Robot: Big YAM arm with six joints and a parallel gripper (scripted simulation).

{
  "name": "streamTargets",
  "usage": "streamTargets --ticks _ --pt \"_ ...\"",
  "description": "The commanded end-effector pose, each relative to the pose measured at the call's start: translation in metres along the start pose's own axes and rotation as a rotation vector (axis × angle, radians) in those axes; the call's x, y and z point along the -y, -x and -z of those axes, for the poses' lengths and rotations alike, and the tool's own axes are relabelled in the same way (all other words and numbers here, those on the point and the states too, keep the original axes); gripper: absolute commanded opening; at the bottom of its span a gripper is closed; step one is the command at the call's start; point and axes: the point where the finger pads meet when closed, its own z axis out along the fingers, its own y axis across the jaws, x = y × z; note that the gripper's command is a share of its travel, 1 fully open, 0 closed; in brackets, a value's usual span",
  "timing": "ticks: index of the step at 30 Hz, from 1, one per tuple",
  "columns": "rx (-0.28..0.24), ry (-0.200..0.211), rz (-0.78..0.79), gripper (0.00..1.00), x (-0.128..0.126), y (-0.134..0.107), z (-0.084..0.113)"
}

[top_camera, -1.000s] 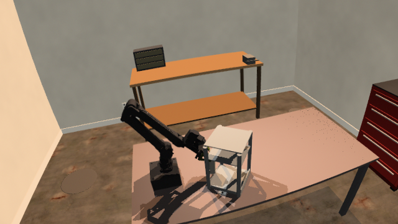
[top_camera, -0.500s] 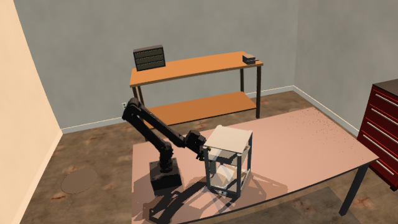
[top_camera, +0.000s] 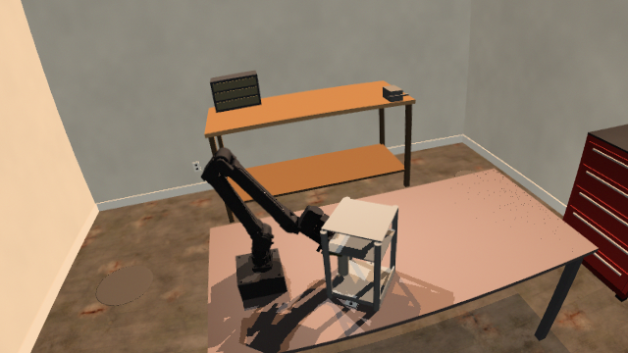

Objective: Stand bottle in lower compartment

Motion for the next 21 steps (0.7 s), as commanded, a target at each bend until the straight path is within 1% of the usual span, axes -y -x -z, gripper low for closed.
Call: streamTargets --ticks 1,21 --pt "0.067 0.012 -0.026 0.34 -0.0101 0.032 -0.0097" --pt "0.067 0.015 -0.033 0.34 -0.0114 0.0316 -0.0092"
